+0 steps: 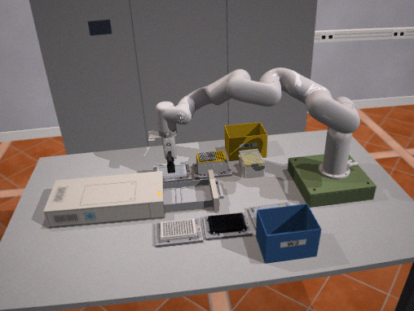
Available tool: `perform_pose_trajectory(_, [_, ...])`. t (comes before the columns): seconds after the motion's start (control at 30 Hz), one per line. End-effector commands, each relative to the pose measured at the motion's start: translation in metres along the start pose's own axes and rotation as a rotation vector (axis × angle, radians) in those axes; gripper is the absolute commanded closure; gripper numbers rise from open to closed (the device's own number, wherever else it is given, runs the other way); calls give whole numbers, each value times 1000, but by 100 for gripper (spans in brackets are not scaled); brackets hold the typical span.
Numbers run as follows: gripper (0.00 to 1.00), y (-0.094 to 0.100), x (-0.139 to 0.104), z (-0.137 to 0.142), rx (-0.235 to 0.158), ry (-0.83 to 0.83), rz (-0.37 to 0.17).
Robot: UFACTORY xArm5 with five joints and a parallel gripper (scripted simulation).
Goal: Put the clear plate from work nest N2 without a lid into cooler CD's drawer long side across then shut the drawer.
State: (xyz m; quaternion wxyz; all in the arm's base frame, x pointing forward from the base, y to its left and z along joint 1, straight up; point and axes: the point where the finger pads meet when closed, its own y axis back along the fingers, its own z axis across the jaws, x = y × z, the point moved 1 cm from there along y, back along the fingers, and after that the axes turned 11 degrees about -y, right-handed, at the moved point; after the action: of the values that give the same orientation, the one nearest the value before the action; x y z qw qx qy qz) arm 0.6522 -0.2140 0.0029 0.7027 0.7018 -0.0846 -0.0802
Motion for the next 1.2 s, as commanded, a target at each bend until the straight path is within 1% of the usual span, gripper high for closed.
perform_pose_trajectory(0.0, [0,3,2,0,-6,0,6])
perform_pose_trajectory(0.2, [0,3,2,0,-6,0,6])
perform_pose_trajectory(1.17, [0,-14,2,0,-6,0,6])
